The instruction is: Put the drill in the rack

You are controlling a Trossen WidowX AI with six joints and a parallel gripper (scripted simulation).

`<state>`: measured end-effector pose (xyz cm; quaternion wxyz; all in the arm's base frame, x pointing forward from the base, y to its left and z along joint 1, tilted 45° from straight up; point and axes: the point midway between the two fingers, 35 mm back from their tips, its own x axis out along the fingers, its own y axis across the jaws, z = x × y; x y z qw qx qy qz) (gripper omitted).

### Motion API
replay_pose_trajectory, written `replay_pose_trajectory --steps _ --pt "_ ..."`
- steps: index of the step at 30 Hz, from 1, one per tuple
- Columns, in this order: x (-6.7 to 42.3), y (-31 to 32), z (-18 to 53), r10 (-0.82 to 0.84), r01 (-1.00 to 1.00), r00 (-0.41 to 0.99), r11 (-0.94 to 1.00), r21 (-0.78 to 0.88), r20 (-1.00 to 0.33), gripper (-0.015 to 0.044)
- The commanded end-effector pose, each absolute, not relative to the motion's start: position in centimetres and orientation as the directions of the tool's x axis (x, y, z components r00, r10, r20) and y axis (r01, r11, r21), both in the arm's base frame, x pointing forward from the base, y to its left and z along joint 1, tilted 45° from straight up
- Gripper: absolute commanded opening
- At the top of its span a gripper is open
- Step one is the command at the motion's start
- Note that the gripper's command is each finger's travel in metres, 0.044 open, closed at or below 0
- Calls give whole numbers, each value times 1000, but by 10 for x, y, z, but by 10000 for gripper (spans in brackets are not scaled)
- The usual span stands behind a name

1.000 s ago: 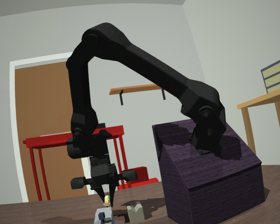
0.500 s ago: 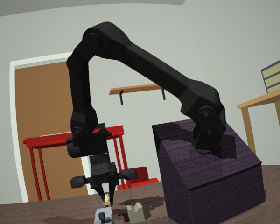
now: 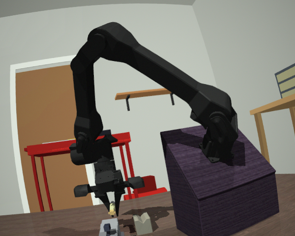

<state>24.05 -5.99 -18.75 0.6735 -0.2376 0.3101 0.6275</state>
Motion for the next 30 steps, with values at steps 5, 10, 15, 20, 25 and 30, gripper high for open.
replay_pose_trajectory --steps 5,10,15,20,25,30 --pt "241 -63 -185 695 -993 23 101 65 -719 0" --pt "242 -64 -184 695 -993 24 101 65 -719 0" --pt "242 -65 -184 695 -993 24 101 65 -719 0" --pt "242 -66 -183 695 -993 24 101 65 -719 0" --pt "243 -67 -182 695 -993 24 101 65 -719 0" --pt "243 -68 -182 695 -993 24 101 65 -719 0"
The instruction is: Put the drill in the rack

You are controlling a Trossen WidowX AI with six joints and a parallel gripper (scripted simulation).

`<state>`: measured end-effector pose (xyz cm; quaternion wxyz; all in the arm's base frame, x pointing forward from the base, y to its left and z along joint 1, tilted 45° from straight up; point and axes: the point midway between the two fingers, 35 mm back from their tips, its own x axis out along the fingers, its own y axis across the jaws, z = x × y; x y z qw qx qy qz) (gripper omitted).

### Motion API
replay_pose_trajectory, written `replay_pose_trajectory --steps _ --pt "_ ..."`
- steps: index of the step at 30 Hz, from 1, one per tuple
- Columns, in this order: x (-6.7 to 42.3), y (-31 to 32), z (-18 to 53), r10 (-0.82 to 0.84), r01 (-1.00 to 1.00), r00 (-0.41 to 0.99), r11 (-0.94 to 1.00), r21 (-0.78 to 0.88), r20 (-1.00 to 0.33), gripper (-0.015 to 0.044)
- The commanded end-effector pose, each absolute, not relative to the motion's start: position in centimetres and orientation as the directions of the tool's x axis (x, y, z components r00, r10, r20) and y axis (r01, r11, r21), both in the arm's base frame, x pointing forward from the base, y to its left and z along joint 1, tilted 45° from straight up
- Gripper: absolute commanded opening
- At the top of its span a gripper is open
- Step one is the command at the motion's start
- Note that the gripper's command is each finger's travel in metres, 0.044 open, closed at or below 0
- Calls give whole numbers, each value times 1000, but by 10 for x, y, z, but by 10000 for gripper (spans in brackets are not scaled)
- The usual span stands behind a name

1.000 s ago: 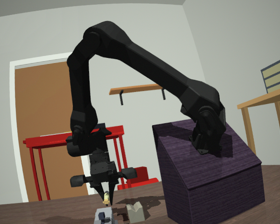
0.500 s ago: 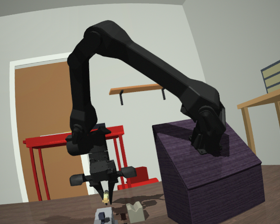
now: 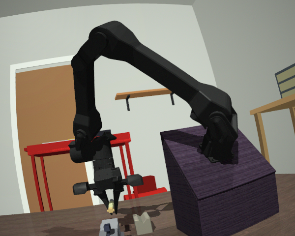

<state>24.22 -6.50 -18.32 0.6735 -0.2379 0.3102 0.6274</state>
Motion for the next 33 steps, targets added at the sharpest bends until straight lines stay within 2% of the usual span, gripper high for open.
replay_pose_trajectory --steps 1,33 --pt "243 -68 -182 695 -993 24 101 65 -719 0" --pt "245 -74 -178 694 -993 24 101 65 -719 0"
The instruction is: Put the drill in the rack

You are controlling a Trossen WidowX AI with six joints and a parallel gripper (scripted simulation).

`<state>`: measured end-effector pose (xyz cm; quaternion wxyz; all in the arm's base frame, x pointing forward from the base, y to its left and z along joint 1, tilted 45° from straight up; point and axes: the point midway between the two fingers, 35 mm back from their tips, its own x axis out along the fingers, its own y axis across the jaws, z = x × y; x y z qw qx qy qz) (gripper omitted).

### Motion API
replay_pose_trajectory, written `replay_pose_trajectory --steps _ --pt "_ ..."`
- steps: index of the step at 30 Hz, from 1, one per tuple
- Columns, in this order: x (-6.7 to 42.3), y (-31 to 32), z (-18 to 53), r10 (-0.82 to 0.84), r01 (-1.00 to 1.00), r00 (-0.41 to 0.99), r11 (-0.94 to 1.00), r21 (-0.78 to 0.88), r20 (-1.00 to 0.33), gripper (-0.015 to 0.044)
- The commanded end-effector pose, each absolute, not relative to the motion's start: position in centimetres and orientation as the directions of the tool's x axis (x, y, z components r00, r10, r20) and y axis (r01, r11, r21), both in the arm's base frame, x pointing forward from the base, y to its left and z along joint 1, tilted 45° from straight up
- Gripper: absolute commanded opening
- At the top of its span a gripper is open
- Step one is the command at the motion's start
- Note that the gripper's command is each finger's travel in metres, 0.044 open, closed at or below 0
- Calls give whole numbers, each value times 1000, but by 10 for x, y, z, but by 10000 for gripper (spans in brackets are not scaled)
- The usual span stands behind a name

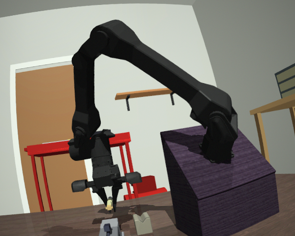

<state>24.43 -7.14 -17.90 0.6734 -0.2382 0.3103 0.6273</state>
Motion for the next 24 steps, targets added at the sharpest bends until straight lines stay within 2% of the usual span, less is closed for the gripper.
replay_pose_trajectory --steps 1,24 --pt "245 -74 -178 694 -993 24 101 65 -719 0" --pt "203 -69 -184 694 -993 22 101 67 -720 0"
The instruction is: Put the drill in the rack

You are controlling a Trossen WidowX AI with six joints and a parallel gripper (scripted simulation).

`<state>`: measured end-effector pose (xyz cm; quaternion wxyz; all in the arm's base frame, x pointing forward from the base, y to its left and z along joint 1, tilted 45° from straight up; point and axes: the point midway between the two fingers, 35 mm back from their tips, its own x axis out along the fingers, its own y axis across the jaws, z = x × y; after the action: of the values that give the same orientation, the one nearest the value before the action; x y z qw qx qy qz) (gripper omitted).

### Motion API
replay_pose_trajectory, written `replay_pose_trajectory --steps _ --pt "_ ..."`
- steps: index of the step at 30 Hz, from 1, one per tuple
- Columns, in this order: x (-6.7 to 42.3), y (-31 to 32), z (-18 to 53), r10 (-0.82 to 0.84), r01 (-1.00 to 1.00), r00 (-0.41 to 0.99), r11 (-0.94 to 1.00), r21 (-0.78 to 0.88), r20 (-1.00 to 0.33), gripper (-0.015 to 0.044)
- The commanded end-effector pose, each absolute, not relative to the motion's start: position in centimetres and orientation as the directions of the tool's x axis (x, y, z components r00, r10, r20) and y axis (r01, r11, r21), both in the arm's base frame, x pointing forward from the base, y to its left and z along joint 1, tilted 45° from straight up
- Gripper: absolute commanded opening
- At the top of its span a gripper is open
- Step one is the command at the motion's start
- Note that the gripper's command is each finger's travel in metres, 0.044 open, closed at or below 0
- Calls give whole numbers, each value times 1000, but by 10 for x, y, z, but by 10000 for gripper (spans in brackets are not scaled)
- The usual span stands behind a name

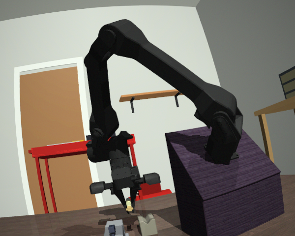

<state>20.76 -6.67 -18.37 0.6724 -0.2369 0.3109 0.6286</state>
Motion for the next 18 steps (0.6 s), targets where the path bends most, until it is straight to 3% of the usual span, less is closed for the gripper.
replay_pose_trajectory --steps 1,18 --pt "201 -69 -184 694 -993 22 101 67 -720 0" --pt "171 -75 -186 693 -993 21 101 68 -721 0"
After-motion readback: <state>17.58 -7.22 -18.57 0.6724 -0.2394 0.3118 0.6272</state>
